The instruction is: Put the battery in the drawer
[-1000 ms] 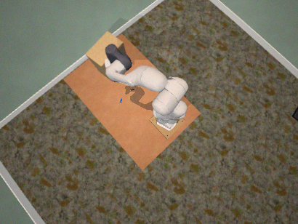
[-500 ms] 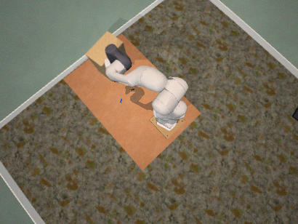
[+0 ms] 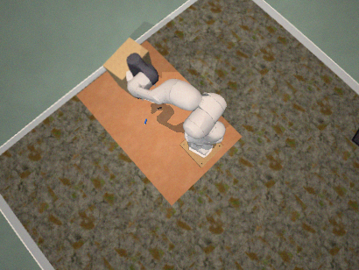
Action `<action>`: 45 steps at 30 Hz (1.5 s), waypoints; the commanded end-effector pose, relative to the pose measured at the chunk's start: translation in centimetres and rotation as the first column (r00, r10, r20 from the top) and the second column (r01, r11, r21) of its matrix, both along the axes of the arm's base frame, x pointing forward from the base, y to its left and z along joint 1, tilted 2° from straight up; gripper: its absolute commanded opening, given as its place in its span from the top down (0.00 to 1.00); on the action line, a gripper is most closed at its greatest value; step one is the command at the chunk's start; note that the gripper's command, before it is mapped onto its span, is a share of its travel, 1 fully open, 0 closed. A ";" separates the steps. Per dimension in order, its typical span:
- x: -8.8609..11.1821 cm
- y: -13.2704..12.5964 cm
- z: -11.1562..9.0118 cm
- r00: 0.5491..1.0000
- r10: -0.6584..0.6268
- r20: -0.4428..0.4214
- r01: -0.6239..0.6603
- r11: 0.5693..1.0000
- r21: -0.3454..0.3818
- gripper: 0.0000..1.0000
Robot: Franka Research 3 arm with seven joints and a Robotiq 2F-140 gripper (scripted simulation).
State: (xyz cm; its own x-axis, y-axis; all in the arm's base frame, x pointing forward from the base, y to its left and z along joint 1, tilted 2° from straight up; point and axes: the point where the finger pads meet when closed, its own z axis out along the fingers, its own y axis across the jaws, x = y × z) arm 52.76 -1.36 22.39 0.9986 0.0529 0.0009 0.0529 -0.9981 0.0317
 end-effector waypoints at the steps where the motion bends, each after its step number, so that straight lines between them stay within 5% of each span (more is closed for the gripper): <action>1: 0.0 0.0 0.0 1.000 -0.012 0.001 0.012 1.000 0.000 0.00; 7: 0.2 -0.9 0.3 0.967 -0.254 0.011 0.254 0.967 0.006 0.00; 19: 0.3 -1.5 0.4 0.910 -0.415 0.016 0.415 0.910 0.011 0.00; 20: 0.4 -1.8 0.5 0.862 -0.506 0.019 0.506 0.863 0.015 0.00; 25: 0.4 -1.8 0.5 0.862 -0.506 0.019 0.506 0.863 0.015 0.00; 26: 0.4 -2.2 0.5 0.800 -0.599 0.021 0.599 0.801 0.019 0.00; 31: 0.4 -2.2 0.5 0.800 -0.599 0.021 0.599 0.801 0.019 0.00; 32: 0.5 -2.6 0.6 0.722 -0.692 0.022 0.691 0.722 0.023 0.00; 38: 0.5 -2.6 0.6 0.722 -0.692 0.022 0.691 0.722 0.023 0.00; 39: 0.5 -3.1 0.7 0.627 -0.779 0.023 0.779 0.627 0.028 0.00; 45: 0.5 -3.1 0.7 0.627 -0.779 0.023 0.779 0.627 0.028 0.00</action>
